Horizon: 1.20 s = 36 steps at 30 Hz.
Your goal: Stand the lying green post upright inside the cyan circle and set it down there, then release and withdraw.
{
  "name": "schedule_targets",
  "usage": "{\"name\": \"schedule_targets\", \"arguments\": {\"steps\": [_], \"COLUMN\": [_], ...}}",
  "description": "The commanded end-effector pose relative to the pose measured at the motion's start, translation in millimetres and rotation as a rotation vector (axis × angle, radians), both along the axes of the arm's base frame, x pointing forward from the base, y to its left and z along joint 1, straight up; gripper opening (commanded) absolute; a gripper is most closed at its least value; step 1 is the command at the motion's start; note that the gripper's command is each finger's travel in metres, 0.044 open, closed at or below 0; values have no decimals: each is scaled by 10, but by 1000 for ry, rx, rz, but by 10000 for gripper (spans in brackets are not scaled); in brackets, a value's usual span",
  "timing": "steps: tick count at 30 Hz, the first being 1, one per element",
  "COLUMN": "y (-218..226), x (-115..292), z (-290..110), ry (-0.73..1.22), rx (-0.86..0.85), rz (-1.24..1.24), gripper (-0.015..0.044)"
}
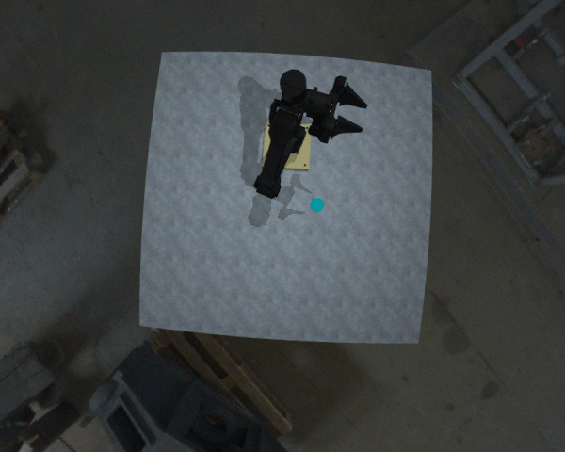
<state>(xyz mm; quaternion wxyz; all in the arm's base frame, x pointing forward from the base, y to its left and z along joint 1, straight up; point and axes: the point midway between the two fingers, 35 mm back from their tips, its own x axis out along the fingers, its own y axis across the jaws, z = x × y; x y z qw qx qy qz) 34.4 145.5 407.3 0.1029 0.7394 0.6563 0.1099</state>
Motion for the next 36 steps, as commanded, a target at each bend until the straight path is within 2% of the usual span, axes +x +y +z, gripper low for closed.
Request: {"name": "schedule_targets", "arguments": {"steps": [1,6,7,15,23,30,36], "y": [0,15,25,162,330,413,397], "x": [-1,-32,-36,-7,184,480,796], "z": [0,-9,-16,-135,-351,-595,-840], "ry": [-12,-310,-377,-893,-1341,-1652,-1839], "rx": [-1,-49,-66,-279,-608,-958,-1267], "rz": [-4,-100,-122,-261,-307,-233,-64], "gripper": [374,243,233,233,233,233,233]}}
